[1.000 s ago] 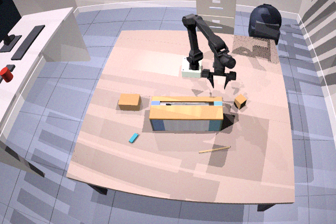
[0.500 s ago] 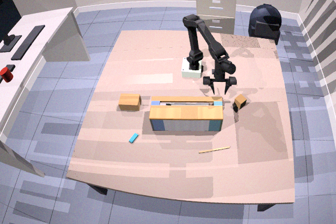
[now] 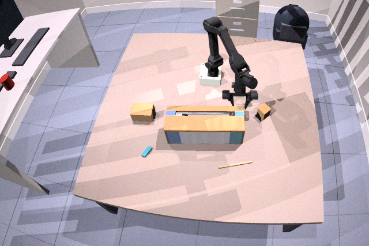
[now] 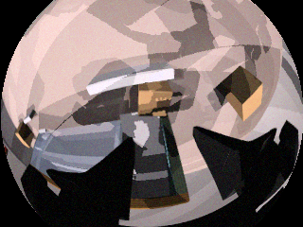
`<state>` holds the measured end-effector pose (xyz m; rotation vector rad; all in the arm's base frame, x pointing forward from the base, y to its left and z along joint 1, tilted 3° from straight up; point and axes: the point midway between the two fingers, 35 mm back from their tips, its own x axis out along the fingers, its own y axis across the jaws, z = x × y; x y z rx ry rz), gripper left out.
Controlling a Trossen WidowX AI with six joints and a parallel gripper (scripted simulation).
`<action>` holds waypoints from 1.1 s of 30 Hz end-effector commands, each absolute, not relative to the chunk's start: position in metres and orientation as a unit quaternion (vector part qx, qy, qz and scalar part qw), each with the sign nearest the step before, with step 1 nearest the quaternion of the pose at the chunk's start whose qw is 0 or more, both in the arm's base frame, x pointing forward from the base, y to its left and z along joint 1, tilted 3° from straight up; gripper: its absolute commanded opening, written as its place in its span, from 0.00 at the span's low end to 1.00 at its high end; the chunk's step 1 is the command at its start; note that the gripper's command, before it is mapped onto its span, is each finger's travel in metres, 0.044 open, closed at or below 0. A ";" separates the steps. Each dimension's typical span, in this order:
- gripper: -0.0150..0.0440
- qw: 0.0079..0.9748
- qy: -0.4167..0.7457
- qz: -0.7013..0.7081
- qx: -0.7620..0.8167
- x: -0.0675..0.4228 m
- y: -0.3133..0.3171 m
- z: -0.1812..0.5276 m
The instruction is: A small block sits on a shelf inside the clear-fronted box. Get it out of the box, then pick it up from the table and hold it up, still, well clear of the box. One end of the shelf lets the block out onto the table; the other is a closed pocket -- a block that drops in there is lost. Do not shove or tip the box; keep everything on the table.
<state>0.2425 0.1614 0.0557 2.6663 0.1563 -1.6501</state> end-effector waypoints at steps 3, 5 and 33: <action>0.74 0.002 0.046 -0.527 0.849 0.243 0.161 0.044; 0.74 0.002 0.046 -0.527 0.849 0.243 0.161 0.041; 0.65 0.002 0.046 -0.527 0.849 0.244 0.161 0.002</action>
